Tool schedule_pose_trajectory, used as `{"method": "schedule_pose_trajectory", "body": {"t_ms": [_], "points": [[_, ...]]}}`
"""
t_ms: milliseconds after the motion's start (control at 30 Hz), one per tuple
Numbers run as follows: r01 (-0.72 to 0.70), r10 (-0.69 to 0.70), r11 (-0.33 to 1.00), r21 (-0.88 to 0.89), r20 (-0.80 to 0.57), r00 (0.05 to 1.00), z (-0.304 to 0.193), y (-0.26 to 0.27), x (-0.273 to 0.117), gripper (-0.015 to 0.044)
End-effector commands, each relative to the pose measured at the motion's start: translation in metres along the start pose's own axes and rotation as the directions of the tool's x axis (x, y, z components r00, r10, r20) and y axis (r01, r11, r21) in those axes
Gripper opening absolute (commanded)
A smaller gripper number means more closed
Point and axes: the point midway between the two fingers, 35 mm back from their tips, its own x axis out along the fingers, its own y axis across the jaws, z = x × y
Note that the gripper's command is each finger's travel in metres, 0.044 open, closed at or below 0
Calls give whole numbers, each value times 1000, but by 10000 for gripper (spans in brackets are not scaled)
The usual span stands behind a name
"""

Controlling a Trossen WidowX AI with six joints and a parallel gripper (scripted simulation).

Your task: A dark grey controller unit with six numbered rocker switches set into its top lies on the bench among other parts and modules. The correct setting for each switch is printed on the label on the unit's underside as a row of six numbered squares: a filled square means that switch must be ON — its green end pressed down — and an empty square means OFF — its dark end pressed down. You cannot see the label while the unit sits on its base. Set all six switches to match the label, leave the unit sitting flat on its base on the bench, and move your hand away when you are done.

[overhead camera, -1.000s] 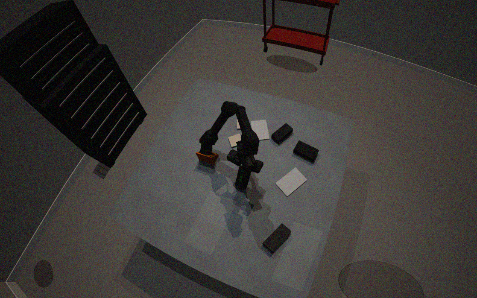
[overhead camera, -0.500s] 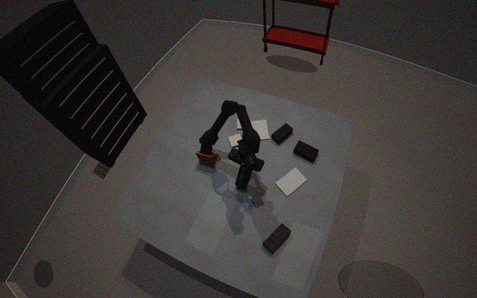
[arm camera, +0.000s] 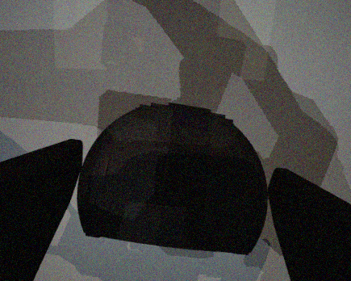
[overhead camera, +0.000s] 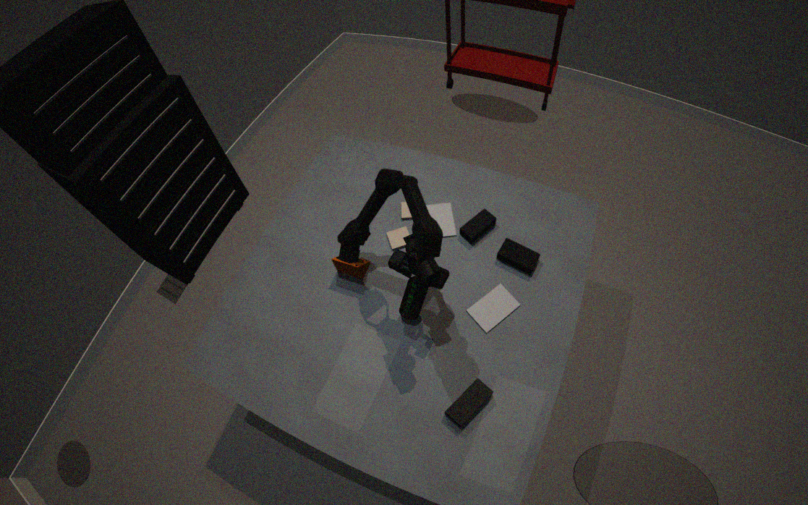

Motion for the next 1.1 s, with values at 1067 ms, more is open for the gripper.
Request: {"method": "schedule_pose_trajectory", "body": {"t_ms": [1067], "points": [[-1, 1, 1000, 7, 5, 1000, 23, 1, 17, 336]]}}
